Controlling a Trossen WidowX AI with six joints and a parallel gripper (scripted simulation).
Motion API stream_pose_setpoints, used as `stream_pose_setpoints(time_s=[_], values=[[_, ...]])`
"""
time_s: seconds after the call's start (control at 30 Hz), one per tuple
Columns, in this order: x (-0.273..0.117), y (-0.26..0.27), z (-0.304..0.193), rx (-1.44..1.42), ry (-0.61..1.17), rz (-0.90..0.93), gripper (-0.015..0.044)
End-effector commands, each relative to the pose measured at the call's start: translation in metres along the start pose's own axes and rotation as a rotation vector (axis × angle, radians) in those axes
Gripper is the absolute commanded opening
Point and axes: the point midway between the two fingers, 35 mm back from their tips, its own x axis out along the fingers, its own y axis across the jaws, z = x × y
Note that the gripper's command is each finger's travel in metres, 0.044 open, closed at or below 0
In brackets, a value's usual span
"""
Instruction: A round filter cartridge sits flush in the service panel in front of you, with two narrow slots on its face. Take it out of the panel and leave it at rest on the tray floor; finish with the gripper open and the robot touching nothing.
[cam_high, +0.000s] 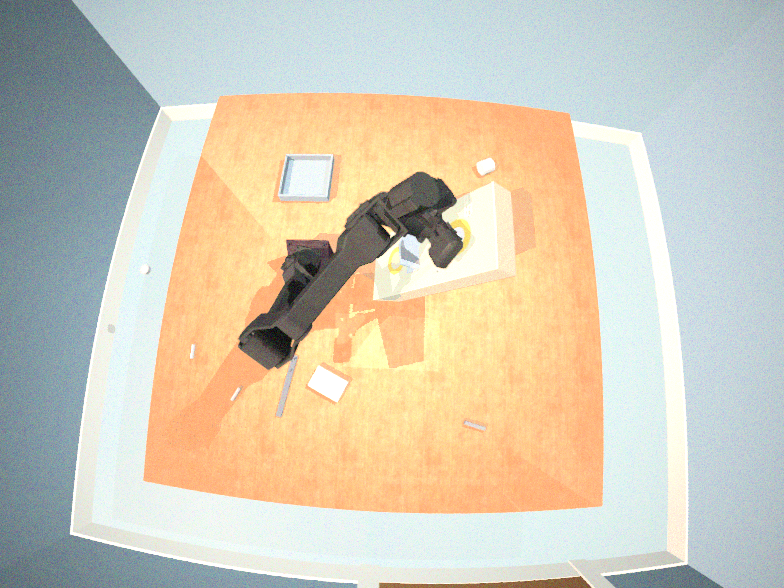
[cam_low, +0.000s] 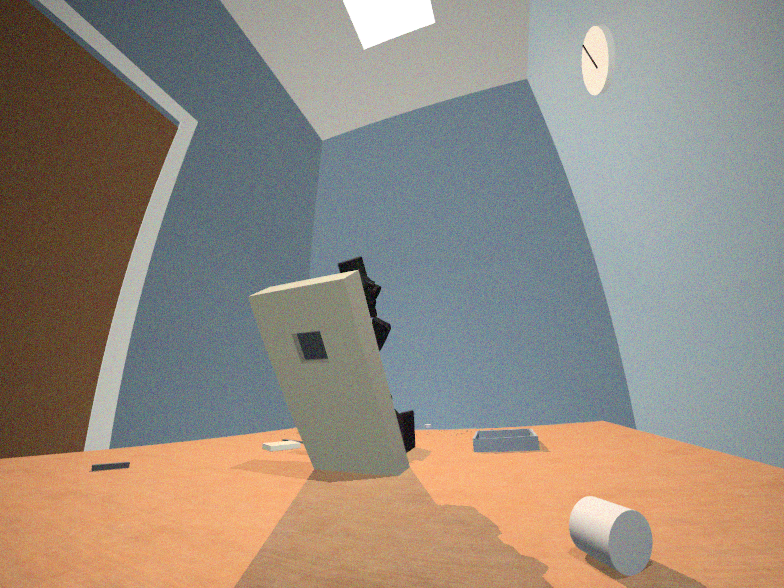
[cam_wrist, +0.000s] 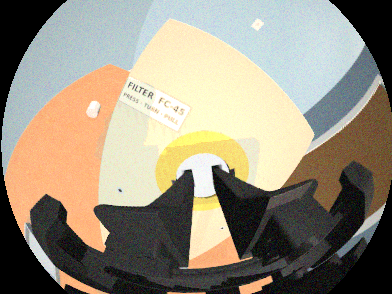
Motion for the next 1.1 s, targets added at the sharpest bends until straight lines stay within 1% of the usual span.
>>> stream_pose_setpoints(time_s=[0.0, 0.5, 0.67, 1.07], values=[[-0.008, 0.003, 0.002, 0.011, 0.001, 0.016, 0.0], [-0.071, 0.001, 0.0, -0.051, -0.001, 0.009, 0.0], [-0.071, 0.004, -0.004, -0.052, -0.002, 0.009, 0.0], [-0.067, 0.026, -0.035, -0.052, -0.001, 0.009, 0.0]])
